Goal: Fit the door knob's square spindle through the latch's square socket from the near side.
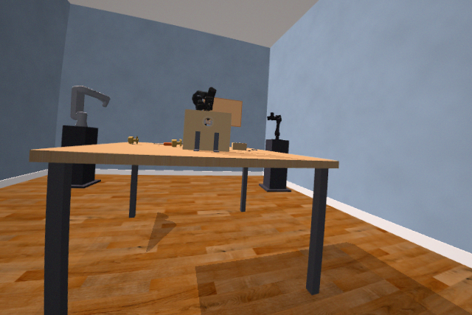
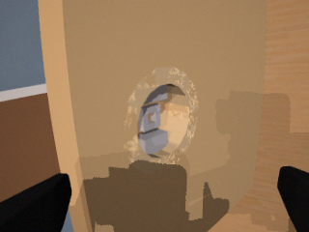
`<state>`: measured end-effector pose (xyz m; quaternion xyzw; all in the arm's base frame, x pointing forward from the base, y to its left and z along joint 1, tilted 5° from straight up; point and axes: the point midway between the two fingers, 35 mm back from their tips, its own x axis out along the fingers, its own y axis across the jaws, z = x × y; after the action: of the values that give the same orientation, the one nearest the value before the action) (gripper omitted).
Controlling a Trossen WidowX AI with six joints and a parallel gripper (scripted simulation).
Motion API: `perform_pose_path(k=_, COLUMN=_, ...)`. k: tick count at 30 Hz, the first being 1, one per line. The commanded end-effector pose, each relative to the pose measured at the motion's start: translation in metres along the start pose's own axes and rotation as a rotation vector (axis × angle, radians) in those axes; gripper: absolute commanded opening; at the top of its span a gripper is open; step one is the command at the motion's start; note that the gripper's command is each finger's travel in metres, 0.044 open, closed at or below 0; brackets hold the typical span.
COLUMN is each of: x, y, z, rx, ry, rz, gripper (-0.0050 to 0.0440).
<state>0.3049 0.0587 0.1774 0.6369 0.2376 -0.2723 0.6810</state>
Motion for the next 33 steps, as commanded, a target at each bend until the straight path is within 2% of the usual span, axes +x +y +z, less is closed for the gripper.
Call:
perform_pose_path(k=1, x=0.003, y=-0.001, z=-0.001, rx=-0.003, ry=0.005, rz=-0.003, gripper=0.044)
perform_pose_path(k=33, x=0.017, y=-0.001, z=-0.001, rx=-0.003, ry=0.005, rz=-0.003, gripper=0.044)
